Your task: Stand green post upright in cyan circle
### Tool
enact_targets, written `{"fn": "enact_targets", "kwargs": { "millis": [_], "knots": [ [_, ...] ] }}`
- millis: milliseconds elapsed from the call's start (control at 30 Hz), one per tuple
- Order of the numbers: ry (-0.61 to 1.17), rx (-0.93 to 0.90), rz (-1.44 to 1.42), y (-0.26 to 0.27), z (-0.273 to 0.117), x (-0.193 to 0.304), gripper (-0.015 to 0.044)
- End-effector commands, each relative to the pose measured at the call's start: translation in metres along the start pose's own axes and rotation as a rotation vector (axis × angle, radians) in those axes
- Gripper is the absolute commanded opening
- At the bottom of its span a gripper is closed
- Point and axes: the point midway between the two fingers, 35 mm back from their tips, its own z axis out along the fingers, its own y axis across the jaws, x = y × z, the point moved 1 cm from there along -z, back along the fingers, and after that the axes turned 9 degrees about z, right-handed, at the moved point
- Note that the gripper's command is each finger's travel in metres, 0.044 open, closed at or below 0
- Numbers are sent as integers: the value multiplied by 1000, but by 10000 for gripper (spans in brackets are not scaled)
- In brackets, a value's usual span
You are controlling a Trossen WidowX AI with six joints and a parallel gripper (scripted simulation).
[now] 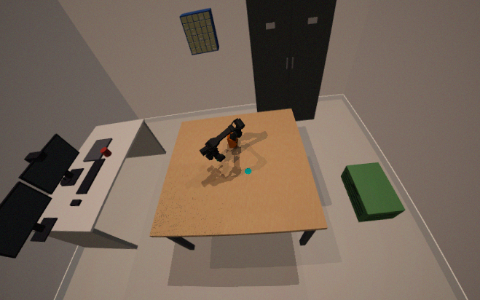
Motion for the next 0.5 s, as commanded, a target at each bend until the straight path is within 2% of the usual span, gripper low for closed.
{"fn": "enact_targets", "kwargs": {
  "millis": [0, 167, 467],
  "knots": [
    [-5, 6, -10, 0, -17, 2, 23],
    [-3, 5, -10, -1, -31, 4, 23],
    [-12, 5, -42, 15, -34, 7, 23]
  ]
}}
